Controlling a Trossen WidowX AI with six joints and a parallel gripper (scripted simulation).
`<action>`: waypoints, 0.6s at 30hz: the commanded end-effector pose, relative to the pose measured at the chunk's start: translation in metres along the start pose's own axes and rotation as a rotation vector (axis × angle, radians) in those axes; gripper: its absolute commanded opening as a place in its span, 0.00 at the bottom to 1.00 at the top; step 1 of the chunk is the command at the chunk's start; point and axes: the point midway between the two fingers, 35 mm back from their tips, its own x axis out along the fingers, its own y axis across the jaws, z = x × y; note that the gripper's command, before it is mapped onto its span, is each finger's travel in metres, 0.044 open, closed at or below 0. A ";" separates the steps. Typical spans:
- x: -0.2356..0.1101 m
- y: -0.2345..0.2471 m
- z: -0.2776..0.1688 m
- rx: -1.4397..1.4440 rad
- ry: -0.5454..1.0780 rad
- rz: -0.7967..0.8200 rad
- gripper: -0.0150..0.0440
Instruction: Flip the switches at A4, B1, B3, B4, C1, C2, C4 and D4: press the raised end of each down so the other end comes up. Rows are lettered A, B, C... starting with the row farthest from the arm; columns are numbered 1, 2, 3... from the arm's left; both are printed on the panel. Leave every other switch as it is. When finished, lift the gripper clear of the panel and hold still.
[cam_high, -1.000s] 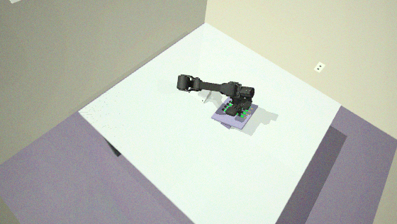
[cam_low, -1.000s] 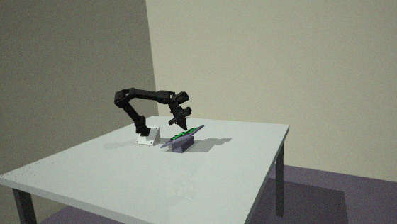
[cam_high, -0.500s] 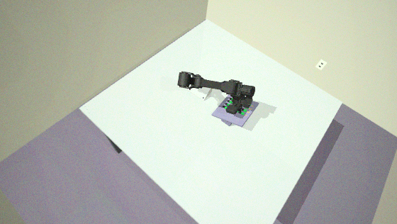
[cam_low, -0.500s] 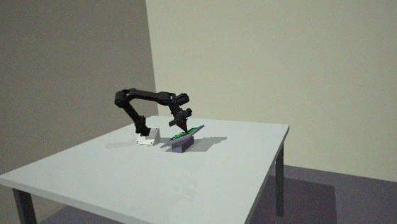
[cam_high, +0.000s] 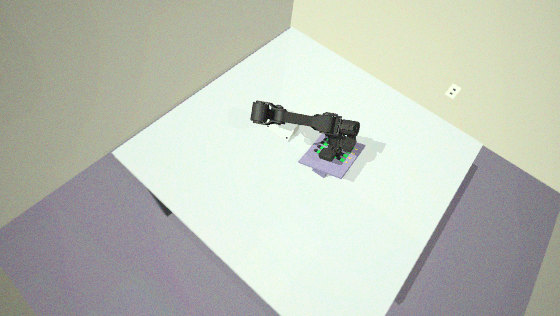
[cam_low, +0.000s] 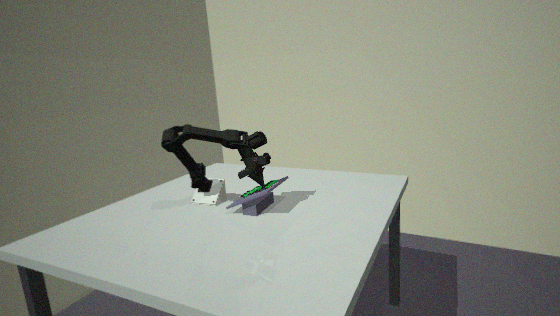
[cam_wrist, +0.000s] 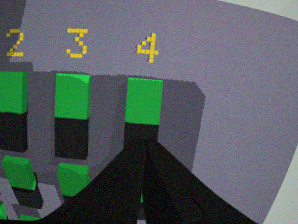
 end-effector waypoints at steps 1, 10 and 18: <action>0.001 0.001 -0.001 -0.006 0.003 0.004 0.25; 0.002 0.001 -0.001 -0.006 0.003 0.004 0.25; 0.003 0.001 -0.001 -0.006 0.003 0.004 0.25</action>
